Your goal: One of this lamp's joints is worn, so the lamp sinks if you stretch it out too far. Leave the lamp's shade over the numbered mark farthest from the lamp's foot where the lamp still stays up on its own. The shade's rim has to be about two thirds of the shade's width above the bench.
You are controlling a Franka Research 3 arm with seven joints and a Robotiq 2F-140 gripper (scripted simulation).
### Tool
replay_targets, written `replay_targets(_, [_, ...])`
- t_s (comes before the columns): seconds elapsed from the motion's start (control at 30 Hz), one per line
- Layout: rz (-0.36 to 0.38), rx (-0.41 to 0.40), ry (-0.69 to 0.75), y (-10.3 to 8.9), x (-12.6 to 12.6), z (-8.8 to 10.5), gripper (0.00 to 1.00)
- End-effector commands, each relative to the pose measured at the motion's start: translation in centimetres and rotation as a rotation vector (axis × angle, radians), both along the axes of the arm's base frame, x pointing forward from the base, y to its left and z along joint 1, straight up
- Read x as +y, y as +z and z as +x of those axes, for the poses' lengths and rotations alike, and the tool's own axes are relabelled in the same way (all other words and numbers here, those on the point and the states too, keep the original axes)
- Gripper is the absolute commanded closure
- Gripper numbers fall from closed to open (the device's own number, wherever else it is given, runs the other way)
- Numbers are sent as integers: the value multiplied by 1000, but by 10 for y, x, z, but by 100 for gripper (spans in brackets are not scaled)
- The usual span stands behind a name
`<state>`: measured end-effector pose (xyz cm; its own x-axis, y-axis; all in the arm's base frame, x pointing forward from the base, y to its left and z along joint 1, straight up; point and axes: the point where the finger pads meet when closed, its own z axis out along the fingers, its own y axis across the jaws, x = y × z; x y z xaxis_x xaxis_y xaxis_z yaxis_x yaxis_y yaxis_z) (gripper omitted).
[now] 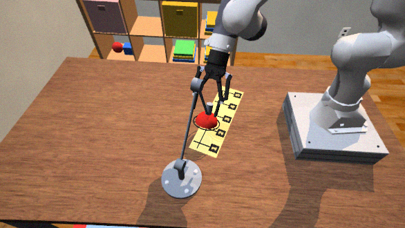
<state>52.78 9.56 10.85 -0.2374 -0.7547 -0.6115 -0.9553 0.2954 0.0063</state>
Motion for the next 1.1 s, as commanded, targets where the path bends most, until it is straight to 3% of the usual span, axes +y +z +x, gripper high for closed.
replay_targets(0.0, [-2, -4, 3, 0, 0, 1, 90])
replay_targets(0.87, [0, -1, 1, 1, 0, 0, 90])
replay_targets(1.07, [-3, -5, 0, -2, -14, -4, 90])
